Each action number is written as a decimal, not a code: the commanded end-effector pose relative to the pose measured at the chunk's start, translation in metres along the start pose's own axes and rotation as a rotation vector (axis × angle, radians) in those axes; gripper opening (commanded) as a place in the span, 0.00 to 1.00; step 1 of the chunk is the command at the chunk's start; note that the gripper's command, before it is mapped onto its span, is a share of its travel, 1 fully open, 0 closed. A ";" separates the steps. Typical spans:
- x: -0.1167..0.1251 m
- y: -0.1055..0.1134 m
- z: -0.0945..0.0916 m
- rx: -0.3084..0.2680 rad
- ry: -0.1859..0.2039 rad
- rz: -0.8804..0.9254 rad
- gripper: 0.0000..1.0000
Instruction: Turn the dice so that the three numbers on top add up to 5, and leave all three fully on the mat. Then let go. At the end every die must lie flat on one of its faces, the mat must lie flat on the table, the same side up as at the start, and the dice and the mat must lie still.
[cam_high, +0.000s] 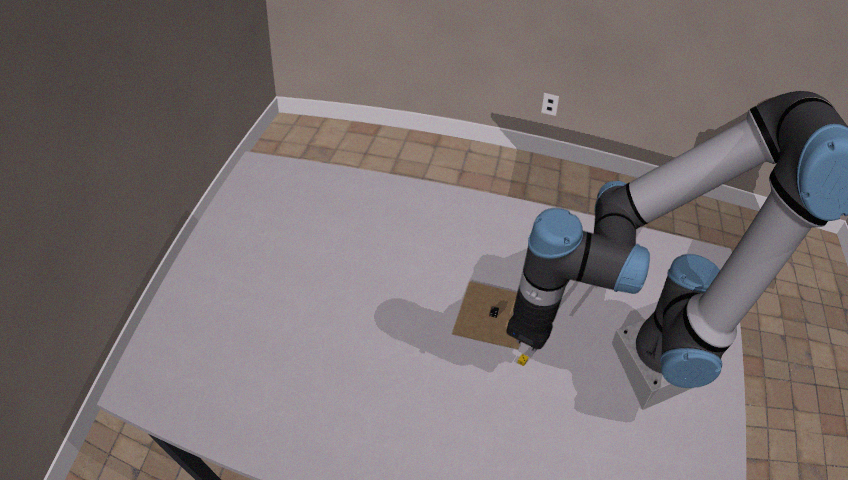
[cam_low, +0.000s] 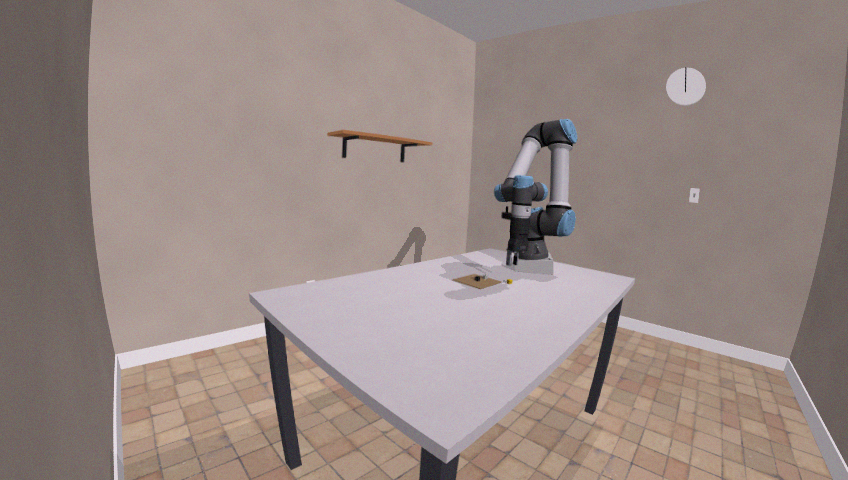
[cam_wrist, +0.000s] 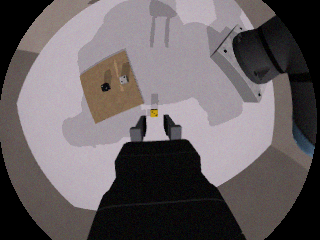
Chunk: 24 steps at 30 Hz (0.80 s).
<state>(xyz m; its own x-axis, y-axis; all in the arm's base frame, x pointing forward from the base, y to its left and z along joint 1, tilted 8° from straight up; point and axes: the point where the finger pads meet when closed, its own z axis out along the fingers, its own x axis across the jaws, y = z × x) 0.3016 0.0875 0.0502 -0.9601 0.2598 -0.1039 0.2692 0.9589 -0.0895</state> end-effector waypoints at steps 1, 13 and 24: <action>0.000 0.000 0.000 0.000 -0.001 0.000 0.64; 0.000 0.000 0.007 0.000 -0.001 0.000 0.64; 0.000 0.001 0.021 0.000 -0.001 0.000 0.64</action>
<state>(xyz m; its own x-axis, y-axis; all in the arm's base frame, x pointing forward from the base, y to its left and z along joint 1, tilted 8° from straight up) 0.3029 0.0860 0.0326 -0.9600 0.2602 -0.1037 0.2696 0.9588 -0.0898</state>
